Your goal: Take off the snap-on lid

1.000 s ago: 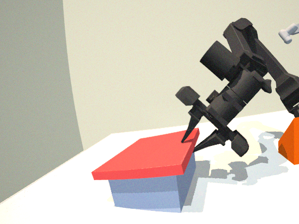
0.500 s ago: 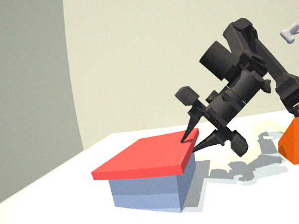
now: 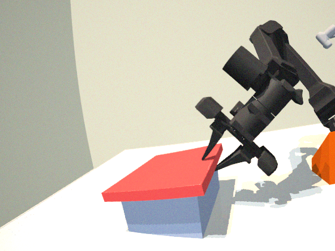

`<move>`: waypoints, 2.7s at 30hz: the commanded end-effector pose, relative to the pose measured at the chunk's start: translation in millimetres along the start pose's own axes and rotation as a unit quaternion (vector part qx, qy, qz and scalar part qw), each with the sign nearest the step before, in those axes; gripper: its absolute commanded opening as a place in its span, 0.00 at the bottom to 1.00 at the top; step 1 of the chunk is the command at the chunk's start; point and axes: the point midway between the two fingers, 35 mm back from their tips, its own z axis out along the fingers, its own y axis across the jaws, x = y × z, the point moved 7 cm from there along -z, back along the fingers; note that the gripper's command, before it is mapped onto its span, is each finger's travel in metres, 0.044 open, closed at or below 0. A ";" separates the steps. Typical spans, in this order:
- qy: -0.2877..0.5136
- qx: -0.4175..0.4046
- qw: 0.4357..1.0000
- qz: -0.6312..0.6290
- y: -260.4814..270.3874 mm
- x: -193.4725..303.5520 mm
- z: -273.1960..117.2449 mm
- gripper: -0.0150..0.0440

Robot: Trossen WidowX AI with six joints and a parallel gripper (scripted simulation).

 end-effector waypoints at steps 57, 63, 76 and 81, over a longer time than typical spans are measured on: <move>0.001 -0.003 1.000 0.001 30.8 -0.2 -16.7 0.25; 0.001 -0.003 1.000 0.001 38.5 -0.2 -19.9 0.25; 0.001 -0.003 1.000 0.002 56.4 -0.2 -25.2 0.25; 0.001 -0.003 1.000 0.002 63.9 -0.3 -26.5 0.25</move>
